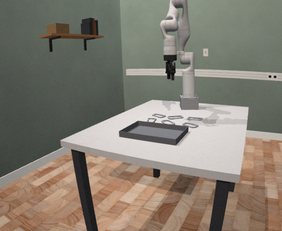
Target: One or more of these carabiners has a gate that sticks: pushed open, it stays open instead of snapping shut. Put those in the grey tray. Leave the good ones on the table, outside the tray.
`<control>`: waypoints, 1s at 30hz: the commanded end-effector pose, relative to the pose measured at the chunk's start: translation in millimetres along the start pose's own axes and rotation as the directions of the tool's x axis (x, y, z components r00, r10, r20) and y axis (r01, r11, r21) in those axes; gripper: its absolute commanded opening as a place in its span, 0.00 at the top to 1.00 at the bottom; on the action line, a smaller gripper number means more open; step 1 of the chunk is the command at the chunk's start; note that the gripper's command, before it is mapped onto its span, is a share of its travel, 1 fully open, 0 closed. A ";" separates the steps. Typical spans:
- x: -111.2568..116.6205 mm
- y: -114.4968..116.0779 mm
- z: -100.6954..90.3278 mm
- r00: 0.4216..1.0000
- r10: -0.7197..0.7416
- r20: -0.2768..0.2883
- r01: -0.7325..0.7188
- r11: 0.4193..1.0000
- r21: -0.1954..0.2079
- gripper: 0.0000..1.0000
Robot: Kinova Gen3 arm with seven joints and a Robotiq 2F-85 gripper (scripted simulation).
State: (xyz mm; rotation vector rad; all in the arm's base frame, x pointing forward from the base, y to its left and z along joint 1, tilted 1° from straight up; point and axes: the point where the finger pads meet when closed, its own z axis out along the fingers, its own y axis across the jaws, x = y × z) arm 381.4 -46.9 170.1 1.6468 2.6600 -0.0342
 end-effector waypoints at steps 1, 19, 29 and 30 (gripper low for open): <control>1.9 -0.9 3.9 1.000 0.001 0.000 -0.001 1.000 0.001 0.00; 17.7 -26.5 53.3 1.000 -0.001 0.000 0.001 1.000 0.000 0.00; 33.1 -51.7 102.5 1.000 -0.005 0.001 0.005 1.000 -0.004 0.00; 33.1 -51.7 102.5 1.000 -0.005 0.001 0.005 1.000 -0.004 0.00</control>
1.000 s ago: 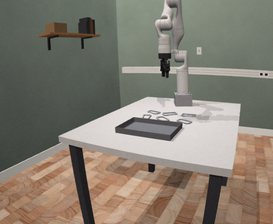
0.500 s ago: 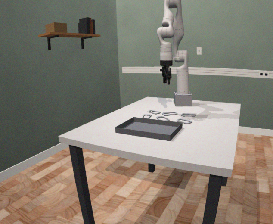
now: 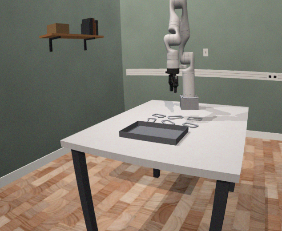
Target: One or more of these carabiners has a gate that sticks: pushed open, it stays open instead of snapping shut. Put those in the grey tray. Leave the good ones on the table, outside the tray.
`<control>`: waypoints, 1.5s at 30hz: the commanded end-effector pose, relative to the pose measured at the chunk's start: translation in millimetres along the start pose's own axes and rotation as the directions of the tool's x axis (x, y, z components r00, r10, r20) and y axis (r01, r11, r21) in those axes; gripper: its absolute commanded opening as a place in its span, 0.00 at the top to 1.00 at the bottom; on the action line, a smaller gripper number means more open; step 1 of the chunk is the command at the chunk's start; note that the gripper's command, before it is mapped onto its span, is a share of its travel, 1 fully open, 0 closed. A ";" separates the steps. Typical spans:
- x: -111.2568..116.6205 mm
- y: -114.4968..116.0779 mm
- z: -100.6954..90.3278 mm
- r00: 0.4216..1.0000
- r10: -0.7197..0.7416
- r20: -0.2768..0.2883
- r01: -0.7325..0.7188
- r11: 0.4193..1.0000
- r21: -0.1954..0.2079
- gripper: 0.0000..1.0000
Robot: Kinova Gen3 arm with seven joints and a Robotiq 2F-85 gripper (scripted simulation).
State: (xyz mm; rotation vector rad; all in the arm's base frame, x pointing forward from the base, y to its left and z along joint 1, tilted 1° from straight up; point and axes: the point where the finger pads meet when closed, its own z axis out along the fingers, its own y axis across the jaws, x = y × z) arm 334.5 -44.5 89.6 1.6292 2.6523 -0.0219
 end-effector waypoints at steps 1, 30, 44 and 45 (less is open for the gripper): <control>8.5 -11.9 21.8 1.000 0.002 -0.008 -0.002 1.000 0.011 0.00; 22.5 -30.0 88.1 1.000 0.000 -0.011 0.000 1.000 0.008 0.00; 22.5 -30.0 88.1 1.000 0.000 -0.011 0.000 1.000 0.008 0.00; 22.5 -30.0 88.1 1.000 0.000 -0.011 0.000 1.000 0.008 0.00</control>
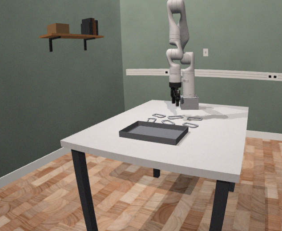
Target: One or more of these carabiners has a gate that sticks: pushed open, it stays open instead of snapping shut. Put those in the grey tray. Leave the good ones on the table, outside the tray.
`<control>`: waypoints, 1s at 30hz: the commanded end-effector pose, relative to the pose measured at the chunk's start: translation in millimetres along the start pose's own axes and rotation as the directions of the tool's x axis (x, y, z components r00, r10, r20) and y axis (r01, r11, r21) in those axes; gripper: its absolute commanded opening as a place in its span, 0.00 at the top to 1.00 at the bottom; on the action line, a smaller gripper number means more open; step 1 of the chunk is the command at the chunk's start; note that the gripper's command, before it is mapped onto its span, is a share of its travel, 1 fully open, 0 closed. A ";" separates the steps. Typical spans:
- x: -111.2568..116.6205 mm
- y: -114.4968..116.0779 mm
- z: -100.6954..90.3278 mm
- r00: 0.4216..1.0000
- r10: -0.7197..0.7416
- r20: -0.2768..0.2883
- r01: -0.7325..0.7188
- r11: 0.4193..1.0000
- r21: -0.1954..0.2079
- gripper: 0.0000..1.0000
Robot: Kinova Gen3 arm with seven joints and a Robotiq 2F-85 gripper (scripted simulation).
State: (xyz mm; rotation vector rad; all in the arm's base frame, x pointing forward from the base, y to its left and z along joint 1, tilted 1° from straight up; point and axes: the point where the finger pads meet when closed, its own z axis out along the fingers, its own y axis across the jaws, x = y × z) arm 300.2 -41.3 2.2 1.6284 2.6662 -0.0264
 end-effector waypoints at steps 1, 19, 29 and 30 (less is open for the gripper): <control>1.4 -1.1 51.3 1.000 0.006 -0.002 -0.006 1.000 0.000 0.00; 1.5 -0.8 73.2 1.000 0.001 0.001 -0.001 1.000 -0.002 0.00; 1.5 -0.8 73.2 1.000 0.001 0.001 -0.001 1.000 -0.002 0.00; 1.5 -0.8 73.2 1.000 0.001 0.001 -0.001 1.000 -0.002 0.00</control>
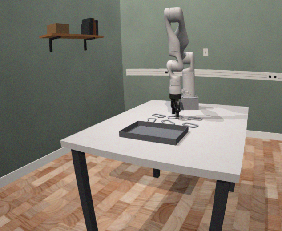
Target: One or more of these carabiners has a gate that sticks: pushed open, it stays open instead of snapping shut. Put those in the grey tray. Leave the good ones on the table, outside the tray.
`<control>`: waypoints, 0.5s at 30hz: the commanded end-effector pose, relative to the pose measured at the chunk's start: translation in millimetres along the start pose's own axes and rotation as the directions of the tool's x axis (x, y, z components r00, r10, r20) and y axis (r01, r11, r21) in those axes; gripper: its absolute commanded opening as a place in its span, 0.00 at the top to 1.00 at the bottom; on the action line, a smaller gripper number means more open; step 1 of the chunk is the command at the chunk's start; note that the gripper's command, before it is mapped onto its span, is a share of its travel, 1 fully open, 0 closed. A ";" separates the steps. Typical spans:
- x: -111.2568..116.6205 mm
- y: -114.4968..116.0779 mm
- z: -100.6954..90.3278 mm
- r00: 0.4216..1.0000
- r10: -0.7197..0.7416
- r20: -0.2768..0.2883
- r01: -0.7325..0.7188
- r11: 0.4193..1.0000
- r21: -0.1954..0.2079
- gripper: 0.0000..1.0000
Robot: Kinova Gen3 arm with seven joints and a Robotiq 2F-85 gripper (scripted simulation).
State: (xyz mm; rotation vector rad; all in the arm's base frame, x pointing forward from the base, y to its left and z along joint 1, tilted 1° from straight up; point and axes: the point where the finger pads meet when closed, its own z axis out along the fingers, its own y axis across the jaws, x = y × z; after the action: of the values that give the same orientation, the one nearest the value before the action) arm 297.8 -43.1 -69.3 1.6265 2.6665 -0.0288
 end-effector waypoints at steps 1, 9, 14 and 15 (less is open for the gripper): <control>0.3 1.9 1.7 1.000 0.002 0.000 -0.002 1.000 -0.003 0.00; 0.7 1.3 8.0 1.000 0.006 -0.004 -0.006 1.000 0.000 0.00; 0.7 1.3 8.0 1.000 0.006 -0.004 -0.006 1.000 0.000 0.00; 0.7 1.3 8.0 1.000 0.006 -0.004 -0.006 1.000 0.000 0.00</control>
State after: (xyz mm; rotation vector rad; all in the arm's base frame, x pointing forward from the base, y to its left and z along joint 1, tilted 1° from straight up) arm 296.7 -43.0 -76.1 1.6307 2.6713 -0.0321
